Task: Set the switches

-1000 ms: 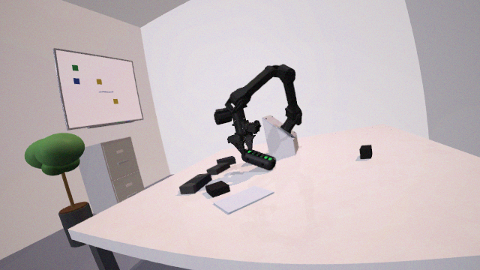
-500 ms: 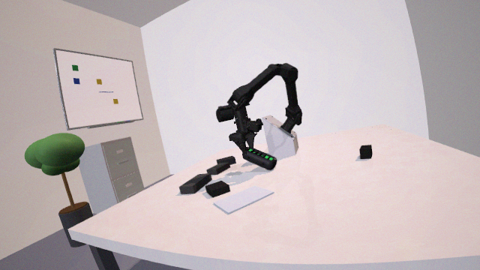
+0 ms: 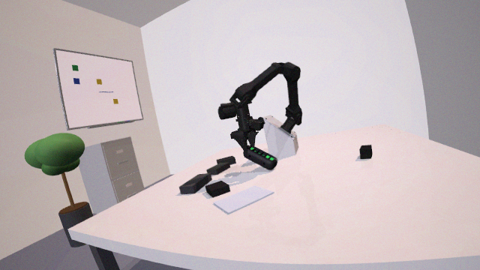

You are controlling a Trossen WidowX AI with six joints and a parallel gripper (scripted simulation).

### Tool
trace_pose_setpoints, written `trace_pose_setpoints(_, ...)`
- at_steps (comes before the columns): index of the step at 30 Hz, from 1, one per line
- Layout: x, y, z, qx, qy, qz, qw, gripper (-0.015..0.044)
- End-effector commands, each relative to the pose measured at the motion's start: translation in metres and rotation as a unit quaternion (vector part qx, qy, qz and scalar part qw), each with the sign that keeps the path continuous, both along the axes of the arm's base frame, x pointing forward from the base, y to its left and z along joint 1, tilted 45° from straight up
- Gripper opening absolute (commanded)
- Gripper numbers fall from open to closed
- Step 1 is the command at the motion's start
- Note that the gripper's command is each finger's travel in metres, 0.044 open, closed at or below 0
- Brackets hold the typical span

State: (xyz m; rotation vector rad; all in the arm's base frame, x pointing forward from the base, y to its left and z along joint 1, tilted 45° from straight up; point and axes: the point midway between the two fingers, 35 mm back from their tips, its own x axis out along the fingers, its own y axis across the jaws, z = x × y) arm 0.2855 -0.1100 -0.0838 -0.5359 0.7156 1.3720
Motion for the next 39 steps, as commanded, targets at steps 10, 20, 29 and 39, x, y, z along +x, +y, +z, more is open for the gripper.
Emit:
trace_pose_setpoints(10, 0.002, 0.002, 0.014, -0.012, 0.0, -0.002, 1.0, 0.0336)
trace_pose_setpoints(20, 0.003, 0.005, 0.023, -0.023, 0.002, -0.001, 1.0, 0.0336)
trace_pose_setpoints(29, 0.003, 0.007, 0.03, -0.032, 0.003, 0.0, 0.999, 0.0336)
trace_pose_setpoints(39, 0.004, 0.01, 0.037, -0.042, 0.005, 0.0, 0.999, 0.0336)
